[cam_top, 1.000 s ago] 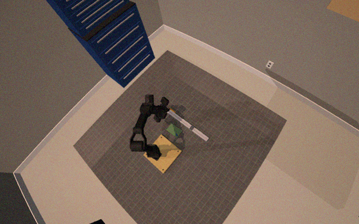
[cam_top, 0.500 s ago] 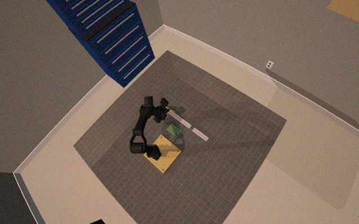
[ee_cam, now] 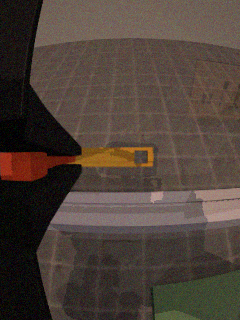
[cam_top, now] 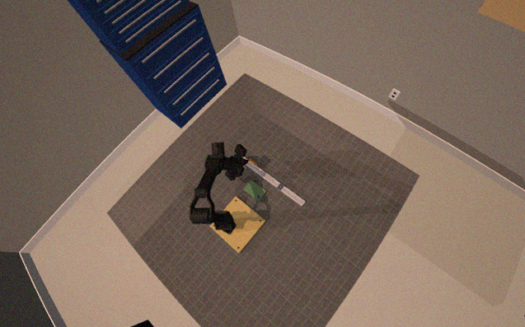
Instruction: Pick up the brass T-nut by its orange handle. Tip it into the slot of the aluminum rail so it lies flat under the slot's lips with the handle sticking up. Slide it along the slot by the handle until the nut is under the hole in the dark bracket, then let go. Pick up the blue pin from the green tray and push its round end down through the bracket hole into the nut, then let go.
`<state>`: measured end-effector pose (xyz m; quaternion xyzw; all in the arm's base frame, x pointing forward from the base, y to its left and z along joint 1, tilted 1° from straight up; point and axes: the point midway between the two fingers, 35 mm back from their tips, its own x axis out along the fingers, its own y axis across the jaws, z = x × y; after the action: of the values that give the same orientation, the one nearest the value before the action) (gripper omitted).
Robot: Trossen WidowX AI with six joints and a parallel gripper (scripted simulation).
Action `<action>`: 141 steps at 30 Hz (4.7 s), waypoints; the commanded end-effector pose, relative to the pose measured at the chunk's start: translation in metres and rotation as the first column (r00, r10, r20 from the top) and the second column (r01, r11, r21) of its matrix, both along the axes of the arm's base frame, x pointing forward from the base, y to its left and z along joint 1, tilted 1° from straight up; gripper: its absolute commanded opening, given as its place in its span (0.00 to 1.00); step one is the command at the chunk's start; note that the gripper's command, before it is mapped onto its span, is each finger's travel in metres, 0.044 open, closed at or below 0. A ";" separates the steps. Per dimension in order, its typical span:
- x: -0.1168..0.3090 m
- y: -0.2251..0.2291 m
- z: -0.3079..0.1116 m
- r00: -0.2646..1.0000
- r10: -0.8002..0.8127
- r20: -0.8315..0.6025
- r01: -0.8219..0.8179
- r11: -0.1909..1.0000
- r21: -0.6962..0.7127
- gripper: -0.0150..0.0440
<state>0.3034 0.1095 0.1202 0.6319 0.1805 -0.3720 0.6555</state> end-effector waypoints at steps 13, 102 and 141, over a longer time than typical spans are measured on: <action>0.000 0.000 -0.029 1.000 0.003 -0.008 -0.003 1.000 -0.004 0.00; 0.003 0.000 -0.060 0.997 0.009 -0.081 -0.009 1.000 0.007 0.00; 0.007 -0.001 -0.059 0.983 0.013 -0.181 -0.011 1.000 0.014 0.00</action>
<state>0.3105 0.1085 0.0633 0.6038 0.2396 -0.4190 0.6344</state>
